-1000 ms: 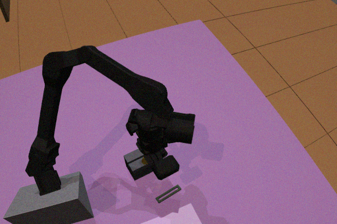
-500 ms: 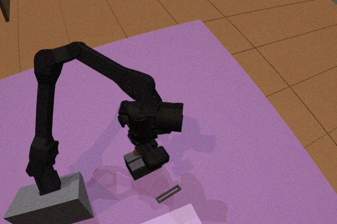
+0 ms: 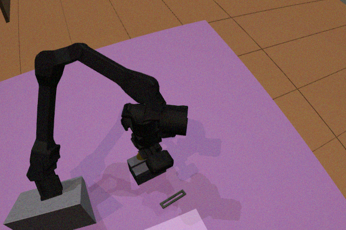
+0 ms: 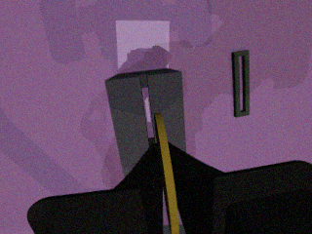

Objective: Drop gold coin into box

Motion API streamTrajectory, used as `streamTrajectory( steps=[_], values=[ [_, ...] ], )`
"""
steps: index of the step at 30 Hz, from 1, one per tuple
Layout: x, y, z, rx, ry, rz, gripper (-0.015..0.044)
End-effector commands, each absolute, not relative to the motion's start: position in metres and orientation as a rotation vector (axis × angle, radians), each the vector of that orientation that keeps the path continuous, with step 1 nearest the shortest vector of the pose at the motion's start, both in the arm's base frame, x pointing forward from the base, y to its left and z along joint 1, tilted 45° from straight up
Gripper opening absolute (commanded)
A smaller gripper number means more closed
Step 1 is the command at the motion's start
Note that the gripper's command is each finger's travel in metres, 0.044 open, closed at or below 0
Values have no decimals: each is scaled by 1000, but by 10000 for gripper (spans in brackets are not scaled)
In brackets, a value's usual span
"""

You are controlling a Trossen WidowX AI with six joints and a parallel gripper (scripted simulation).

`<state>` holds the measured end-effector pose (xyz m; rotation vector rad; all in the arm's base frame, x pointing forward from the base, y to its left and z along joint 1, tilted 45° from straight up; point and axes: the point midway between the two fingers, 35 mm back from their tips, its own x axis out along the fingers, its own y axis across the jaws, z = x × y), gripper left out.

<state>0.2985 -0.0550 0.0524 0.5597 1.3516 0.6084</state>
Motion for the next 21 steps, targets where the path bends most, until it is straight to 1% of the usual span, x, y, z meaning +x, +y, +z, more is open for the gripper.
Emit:
streamTrajectory(
  steps=[1, 21],
  values=[
    [297, -53, 53, 559, 1352, 608, 0],
    [296, -50, 54, 561, 1353, 601, 0]
  ],
)
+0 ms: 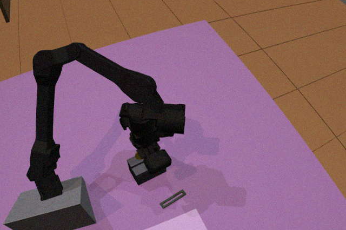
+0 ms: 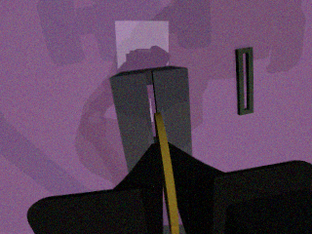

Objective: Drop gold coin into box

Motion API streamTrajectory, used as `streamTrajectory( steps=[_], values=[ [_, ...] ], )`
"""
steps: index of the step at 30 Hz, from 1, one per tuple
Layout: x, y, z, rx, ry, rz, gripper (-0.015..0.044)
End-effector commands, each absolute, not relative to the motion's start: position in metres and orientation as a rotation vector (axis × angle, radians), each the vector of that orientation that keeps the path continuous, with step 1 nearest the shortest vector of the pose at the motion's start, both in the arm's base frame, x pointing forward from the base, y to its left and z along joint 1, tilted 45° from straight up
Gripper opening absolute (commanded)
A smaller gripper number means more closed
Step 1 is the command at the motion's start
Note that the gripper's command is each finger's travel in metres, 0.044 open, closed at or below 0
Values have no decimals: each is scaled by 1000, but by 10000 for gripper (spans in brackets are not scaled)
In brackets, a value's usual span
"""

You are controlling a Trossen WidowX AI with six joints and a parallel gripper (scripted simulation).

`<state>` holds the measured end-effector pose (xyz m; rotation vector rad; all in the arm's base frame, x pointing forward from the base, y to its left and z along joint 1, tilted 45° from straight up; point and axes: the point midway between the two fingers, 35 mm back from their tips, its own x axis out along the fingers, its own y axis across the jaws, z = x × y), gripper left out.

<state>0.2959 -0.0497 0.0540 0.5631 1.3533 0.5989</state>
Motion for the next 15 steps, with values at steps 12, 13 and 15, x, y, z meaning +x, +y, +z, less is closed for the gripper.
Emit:
streamTrajectory(
  steps=[12, 13, 15],
  values=[
    [294, -45, 50, 570, 1357, 594, 0],
    [294, -45, 50, 571, 1357, 593, 0],
    [294, -44, 50, 572, 1357, 592, 0]
  ],
)
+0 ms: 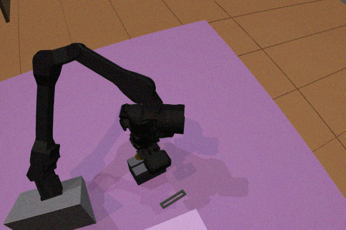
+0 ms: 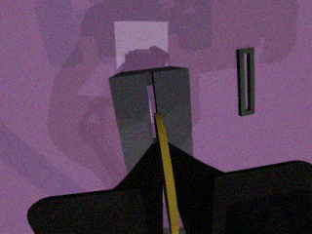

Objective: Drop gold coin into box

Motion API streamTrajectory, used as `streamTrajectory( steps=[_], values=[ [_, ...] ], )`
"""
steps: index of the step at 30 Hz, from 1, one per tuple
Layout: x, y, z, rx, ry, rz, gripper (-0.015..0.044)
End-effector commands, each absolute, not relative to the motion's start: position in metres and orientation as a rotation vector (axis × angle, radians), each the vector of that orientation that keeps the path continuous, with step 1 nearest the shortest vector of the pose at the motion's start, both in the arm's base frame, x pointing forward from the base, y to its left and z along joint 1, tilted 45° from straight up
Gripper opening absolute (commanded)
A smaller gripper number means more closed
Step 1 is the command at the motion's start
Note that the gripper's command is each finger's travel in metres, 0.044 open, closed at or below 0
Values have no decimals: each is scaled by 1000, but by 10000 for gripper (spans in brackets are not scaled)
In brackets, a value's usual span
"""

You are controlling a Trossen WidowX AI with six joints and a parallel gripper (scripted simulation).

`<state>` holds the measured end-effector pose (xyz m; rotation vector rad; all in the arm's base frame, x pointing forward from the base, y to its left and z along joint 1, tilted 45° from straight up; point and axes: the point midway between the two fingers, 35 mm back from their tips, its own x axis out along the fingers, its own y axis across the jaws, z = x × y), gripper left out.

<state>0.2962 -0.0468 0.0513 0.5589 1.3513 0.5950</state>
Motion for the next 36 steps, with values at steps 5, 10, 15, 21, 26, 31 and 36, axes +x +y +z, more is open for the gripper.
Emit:
streamTrajectory(
  steps=[5, 10, 15, 21, 26, 31, 36],
  values=[
    [294, -43, 48, 570, 1356, 594, 0],
    [295, -42, 47, 568, 1356, 595, 0],
    [296, -41, 46, 568, 1356, 595, 0],
    [296, -40, 44, 569, 1356, 595, 0],
    [296, -38, 43, 569, 1356, 595, 0],
    [296, -37, 42, 569, 1356, 595, 0],
    [296, -36, 41, 568, 1355, 596, 0]
  ],
)
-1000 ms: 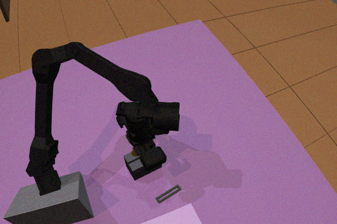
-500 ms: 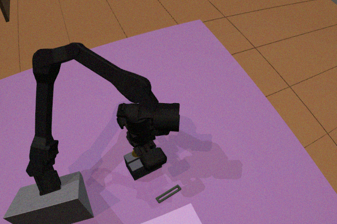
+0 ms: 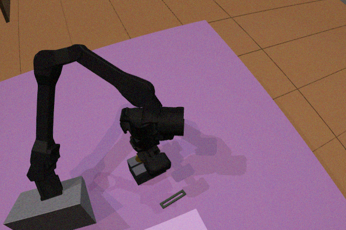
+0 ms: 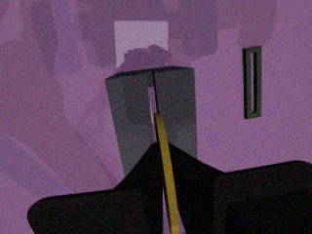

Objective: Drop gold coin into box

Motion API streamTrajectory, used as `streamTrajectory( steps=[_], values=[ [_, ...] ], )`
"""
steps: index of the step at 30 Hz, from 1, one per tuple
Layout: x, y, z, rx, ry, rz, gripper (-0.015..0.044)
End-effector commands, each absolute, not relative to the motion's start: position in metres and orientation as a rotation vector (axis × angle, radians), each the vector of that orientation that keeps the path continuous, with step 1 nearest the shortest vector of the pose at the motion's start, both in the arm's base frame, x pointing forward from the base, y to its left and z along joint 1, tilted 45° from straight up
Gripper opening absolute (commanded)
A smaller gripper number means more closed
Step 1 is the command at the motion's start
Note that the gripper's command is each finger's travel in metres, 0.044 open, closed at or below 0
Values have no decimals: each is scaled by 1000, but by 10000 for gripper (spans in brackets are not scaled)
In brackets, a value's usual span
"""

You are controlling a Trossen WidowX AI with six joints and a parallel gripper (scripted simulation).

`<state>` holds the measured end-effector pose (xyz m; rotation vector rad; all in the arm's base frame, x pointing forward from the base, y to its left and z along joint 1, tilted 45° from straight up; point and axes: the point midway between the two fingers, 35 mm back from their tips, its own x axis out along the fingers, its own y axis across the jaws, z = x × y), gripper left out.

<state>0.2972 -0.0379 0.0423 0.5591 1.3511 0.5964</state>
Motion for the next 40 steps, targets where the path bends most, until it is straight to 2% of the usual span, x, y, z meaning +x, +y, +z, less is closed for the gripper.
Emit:
streamTrajectory(
  steps=[1, 7, 16, 27, 40],
  values=[
    [296, -36, 40, 568, 1355, 596, 0],
    [297, -38, 42, 559, 1351, 596, 157],
    [297, -38, 42, 559, 1351, 596, 161],
    [289, -71, 78, 569, 1355, 595, 440],
    [286, -77, 85, 572, 1356, 595, 440]
  ],
)
